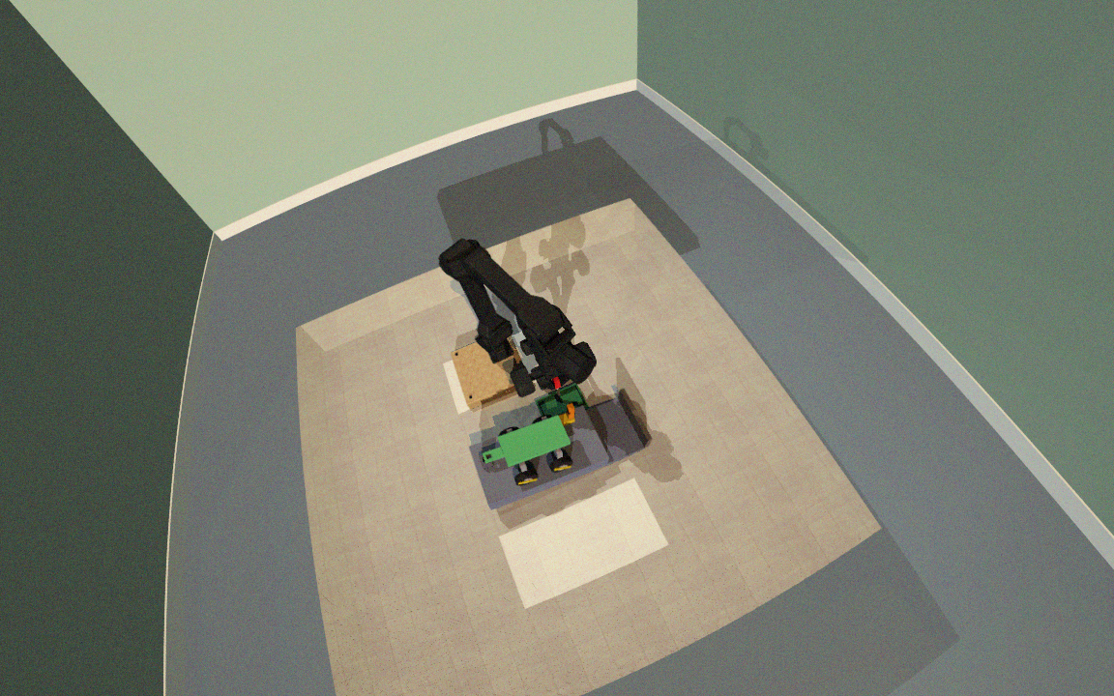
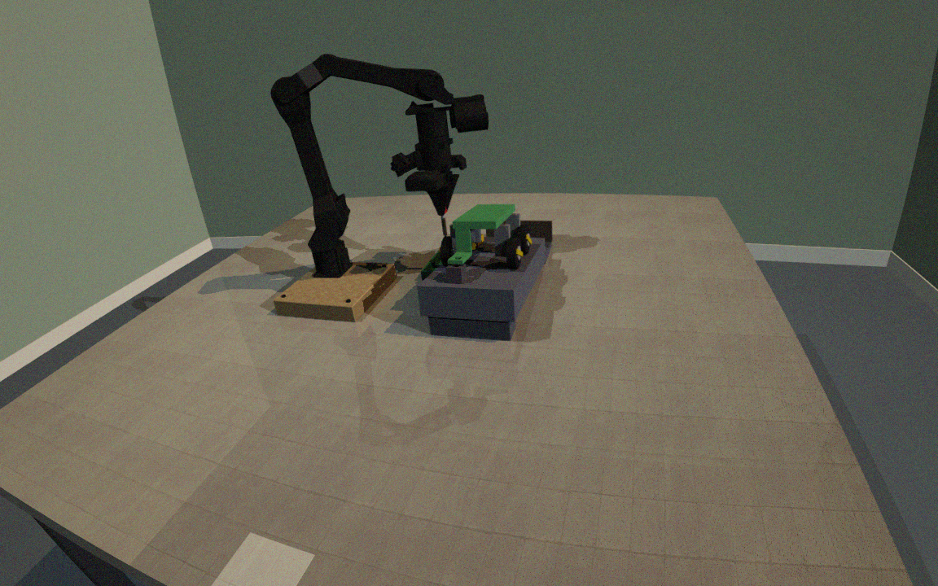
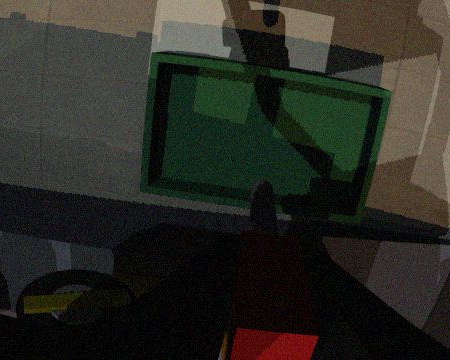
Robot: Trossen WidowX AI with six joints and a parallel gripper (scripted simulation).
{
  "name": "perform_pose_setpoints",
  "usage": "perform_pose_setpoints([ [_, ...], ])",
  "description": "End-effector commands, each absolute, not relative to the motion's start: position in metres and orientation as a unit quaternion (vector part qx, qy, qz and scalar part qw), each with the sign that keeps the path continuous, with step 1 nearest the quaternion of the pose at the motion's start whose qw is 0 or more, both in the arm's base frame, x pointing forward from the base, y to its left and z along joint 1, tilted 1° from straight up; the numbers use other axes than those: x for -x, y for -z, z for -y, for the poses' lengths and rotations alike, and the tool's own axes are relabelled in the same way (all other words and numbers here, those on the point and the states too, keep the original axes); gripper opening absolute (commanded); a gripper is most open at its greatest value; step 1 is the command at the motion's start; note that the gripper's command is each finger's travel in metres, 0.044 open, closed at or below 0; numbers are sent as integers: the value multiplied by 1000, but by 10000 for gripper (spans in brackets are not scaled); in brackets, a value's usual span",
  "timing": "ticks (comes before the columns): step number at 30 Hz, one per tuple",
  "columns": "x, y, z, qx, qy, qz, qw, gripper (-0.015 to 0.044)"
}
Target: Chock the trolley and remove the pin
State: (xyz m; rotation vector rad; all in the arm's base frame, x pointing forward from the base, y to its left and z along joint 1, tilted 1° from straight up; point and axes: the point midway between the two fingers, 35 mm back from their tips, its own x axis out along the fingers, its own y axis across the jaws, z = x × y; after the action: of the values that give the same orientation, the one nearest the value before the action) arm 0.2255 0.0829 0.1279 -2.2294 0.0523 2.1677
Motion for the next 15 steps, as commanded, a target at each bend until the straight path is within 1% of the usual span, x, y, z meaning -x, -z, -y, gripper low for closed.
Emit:
perform_pose_setpoints([
  [1, -222, -124, -84, 718, -696, -14, 18, 0],
  [15, -225, -91, -95, 716, -692, 48, 77, 0],
])
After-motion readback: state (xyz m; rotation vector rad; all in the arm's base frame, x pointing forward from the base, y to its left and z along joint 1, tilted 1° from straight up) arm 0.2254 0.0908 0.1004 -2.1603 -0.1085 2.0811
